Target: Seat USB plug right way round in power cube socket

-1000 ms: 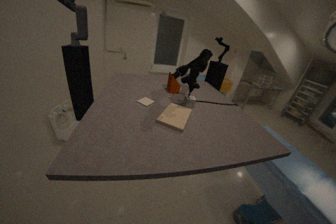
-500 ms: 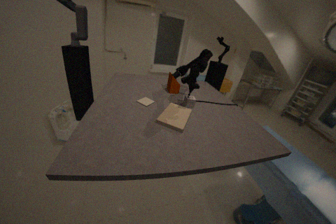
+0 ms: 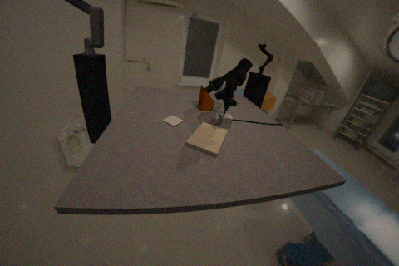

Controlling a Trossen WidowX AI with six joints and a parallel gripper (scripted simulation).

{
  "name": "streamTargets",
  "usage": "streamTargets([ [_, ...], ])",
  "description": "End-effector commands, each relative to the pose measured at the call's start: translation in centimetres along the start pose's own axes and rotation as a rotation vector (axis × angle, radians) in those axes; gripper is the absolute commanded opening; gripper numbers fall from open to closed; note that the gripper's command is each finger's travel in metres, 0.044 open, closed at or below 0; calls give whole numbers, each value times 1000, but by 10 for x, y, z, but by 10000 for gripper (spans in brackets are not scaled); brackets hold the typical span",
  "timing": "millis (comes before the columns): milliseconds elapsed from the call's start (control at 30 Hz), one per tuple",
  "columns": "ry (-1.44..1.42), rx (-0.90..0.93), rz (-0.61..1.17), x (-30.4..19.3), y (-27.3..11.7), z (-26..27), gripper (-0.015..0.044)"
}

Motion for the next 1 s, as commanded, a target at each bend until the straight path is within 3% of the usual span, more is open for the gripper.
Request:
streamTargets([
  [0,2,4,5,0,1,0,0],
  [967,1,4,5,0,4,0,0],
])
Point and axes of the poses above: the point midway between the two fingers, 35 mm back from their tips, its own y axis out along the fingers, its own z axis across the jaws, x = y × z, the point moved 10 cm from there along -y, back along the fingers, and after that the axes turned 10 degrees about -y, right-handed, at the moved point
